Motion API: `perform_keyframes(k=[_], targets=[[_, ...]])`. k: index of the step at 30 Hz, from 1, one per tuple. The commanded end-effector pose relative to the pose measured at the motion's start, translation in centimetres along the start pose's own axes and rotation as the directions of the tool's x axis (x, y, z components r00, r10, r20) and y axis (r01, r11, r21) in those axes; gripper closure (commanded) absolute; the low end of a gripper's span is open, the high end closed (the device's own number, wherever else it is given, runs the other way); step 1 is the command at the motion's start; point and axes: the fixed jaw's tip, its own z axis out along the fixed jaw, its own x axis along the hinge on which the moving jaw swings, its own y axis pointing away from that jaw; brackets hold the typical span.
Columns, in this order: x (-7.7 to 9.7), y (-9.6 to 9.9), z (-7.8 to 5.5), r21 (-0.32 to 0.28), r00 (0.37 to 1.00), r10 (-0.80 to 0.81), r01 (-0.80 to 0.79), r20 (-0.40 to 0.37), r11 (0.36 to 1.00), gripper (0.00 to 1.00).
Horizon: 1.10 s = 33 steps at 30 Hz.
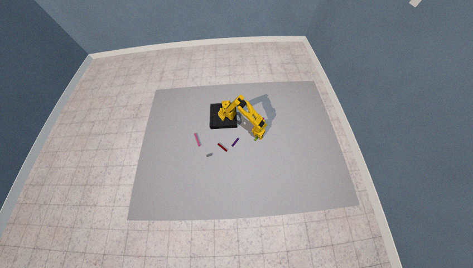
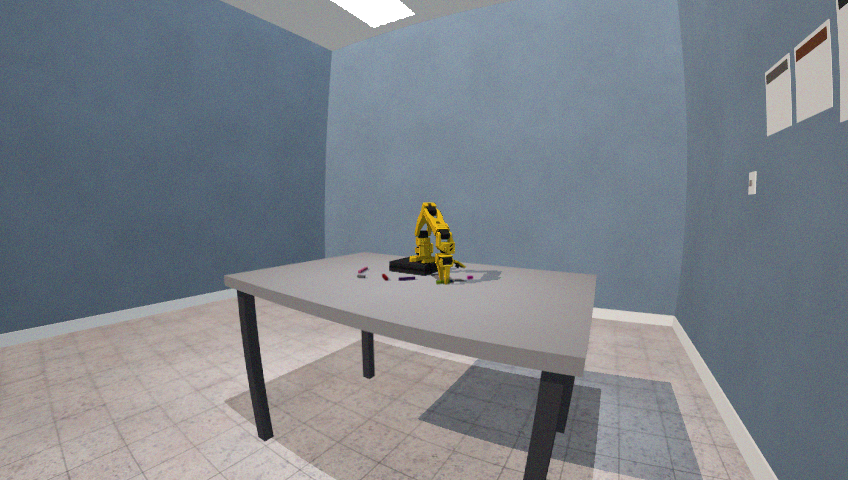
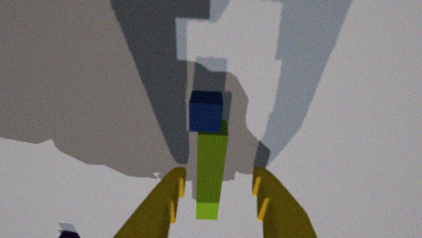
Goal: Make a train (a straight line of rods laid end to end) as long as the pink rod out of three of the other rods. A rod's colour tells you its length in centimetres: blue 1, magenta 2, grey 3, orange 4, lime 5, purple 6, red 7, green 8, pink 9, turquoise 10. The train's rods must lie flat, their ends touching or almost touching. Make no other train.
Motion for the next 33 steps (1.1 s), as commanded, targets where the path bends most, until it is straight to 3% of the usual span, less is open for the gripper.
perform_keyframes(k=[1,33], targets=[[-0.12,0.47,0.5,-0.023,1.0,0.001,0.0,0.002,1.0,0.82],[-0.12,0.47,0.5,-0.023,1.0,0.001,0.0,0.002,1.0,0.99]])
